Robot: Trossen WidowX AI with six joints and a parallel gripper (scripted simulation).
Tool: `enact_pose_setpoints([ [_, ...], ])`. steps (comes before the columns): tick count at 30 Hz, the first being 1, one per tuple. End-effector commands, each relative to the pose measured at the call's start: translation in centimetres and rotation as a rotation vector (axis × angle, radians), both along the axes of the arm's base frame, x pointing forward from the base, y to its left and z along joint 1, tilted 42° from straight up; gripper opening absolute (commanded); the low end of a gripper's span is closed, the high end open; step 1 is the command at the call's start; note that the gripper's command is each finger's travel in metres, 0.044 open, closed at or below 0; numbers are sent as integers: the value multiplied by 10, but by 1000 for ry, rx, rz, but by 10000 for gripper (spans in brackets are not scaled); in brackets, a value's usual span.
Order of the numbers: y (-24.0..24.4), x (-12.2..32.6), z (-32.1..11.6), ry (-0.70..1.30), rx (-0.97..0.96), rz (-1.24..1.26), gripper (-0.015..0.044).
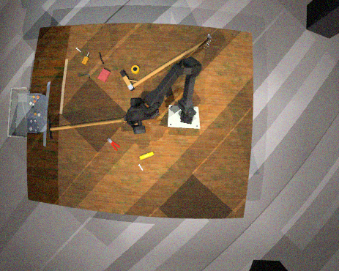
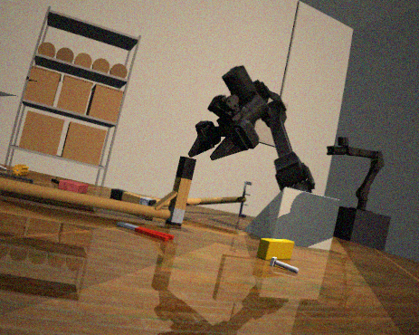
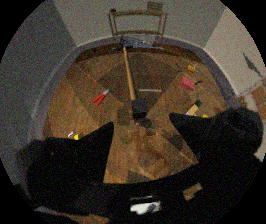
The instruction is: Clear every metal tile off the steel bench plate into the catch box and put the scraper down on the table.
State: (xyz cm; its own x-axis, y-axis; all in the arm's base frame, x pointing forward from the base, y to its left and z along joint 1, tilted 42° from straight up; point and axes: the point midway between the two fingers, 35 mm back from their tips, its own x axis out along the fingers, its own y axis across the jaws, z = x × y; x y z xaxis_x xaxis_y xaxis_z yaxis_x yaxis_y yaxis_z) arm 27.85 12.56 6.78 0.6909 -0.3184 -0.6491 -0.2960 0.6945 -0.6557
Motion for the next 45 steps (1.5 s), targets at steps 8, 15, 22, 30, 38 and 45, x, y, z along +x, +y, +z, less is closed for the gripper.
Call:
enact_pose_setpoints([
  [8, -4, 7, -9, 4, 3, 4, 440],
  [15, -7, 16, -17, 5, 3, 4, 440],
  [22, -10, 24, -24, 6, 4, 3, 440],
  [30, -14, 33, -33, 5, 4, 3, 440],
  [38, -19, 42, -41, 3, 3, 4, 440],
  [45, -24, 49, -48, 0, 2, 4, 440],
])
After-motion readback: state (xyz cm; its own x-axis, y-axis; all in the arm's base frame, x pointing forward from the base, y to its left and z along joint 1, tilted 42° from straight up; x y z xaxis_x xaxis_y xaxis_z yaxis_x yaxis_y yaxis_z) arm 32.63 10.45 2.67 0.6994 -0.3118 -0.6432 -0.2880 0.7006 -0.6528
